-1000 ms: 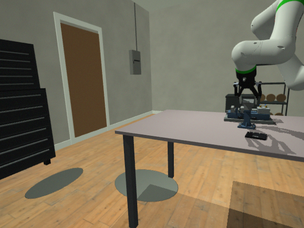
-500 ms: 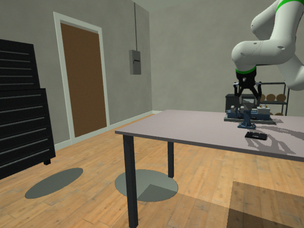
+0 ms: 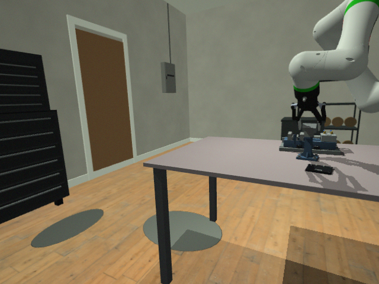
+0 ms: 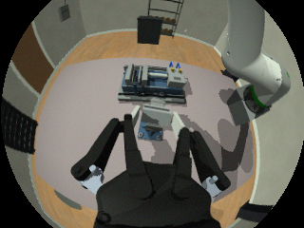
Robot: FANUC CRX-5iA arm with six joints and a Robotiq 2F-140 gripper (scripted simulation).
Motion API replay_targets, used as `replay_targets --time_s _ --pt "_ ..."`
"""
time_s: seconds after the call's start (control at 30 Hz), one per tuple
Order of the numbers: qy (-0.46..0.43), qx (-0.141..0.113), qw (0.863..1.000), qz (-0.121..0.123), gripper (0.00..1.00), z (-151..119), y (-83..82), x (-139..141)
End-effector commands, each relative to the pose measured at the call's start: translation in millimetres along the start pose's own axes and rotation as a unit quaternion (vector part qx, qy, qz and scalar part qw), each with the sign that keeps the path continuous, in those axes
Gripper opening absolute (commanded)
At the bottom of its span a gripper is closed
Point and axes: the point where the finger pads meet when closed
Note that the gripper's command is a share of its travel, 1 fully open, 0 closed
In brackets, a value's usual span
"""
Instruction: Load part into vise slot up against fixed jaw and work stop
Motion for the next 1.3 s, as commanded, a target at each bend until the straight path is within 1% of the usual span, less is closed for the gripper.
replay_targets --time_s 0.0,0.17,0.57,0.63,0.9,1.13,1.2,1.27 --pt "0.000 -0.003 1.000 0.001 0.51 0.2 -0.2 0.0" --pt "0.000 -0.008 1.000 0.002 0.51 0.4 -0.2 0.0" --pt "0.000 -0.033 0.999 0.007 0.51 1.7 -0.1 0.3" --pt "0.000 -0.033 0.999 0.007 0.51 1.7 -0.1 0.3" --pt "0.000 -0.058 0.998 0.012 0.51 3.0 0.0 0.6" --pt "0.000 -0.086 0.996 0.018 0.51 4.4 0.2 0.9" --pt "0.000 -0.086 0.996 0.018 0.51 4.4 0.2 0.9" --pt "0.000 -0.094 0.995 0.020 0.51 4.8 0.3 1.0"
Point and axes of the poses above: the point where the finger pads meet when closed, its own y axis out along the fingers, its own x axis across the jaws, z = x × y, and after that the axes turned 12 degrees about -y, right-handed
